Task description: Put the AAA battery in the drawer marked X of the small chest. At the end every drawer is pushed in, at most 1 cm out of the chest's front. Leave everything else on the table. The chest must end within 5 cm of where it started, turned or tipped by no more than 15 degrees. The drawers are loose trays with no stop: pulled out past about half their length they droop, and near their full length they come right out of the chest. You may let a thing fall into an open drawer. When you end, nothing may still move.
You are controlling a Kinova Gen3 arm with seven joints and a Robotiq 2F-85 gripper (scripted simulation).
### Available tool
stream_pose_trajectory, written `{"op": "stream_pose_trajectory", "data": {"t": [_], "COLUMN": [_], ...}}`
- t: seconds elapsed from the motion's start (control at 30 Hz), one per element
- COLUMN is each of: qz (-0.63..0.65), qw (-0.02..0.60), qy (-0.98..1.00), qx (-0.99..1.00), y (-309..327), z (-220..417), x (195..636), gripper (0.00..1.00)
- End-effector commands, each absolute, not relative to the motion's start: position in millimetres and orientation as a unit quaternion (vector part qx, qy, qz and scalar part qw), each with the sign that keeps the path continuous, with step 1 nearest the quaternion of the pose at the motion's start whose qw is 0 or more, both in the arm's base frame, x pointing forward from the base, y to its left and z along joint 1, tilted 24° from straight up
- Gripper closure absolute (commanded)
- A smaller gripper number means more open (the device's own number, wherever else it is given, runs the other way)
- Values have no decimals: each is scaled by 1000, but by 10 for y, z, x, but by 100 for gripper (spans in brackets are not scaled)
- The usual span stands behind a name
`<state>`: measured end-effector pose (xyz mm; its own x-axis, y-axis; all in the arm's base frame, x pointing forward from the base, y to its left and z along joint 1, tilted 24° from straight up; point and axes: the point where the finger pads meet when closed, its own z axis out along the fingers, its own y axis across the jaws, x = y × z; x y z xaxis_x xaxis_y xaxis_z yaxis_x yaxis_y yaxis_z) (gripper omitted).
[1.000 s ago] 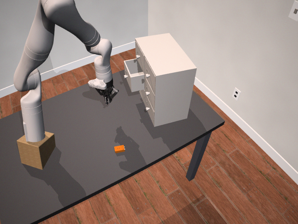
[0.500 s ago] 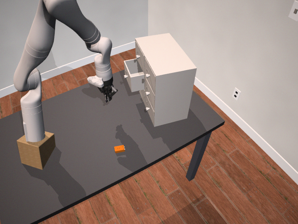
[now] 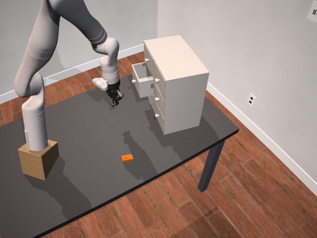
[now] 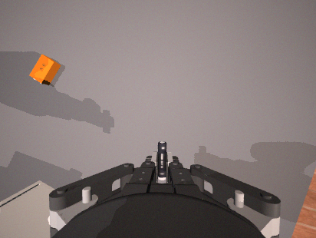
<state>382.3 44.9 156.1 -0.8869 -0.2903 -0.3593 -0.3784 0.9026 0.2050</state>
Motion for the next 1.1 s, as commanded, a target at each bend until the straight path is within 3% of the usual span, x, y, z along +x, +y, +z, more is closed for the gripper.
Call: {"op": "stream_pose_trajectory", "data": {"t": [0.0,1.07], "qz": [135,157], "qw": [162,140], "qy": [963,977], "qx": [-166,-24], "y": [479,665], "z": [1580,1661], "x": [3835,3895], "gripper": [95,95]}}
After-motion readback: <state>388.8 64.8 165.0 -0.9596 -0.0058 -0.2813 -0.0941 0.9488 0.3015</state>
